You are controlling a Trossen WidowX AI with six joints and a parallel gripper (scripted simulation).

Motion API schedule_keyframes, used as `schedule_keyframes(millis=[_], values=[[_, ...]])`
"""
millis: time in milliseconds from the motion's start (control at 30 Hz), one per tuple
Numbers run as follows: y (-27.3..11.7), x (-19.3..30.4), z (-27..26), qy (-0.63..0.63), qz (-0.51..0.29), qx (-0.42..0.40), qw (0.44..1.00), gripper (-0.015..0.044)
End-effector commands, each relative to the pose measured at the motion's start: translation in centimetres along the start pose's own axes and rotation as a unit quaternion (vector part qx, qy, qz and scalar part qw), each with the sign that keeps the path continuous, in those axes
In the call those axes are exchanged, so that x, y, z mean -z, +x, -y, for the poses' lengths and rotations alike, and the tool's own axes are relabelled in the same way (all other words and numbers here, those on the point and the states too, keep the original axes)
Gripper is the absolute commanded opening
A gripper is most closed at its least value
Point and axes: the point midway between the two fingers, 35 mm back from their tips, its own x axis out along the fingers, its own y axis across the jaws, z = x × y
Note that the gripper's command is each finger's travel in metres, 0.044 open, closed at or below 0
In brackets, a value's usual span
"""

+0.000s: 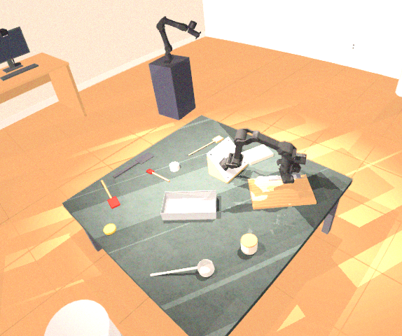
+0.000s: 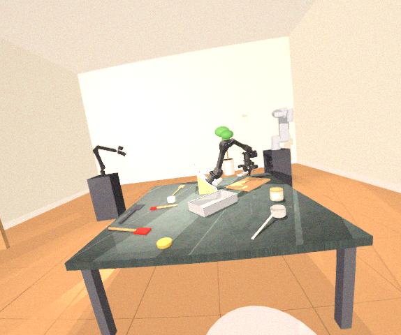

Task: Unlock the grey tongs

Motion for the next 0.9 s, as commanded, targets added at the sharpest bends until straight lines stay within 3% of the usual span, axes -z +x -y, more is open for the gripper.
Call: schedule_keyframes(millis=[0, 667, 867], values=[[0.7, 0.0, 0.0, -0.003, 0.002, -0.001, 1.0, -0.015], [3.2, 0.5, 0.3, -0.004, 0.004, 0.002, 1.0, -0.015], [3.1, 0.6, 0.3, -0.002, 0.001, 0.003, 1.0, 0.0007]])
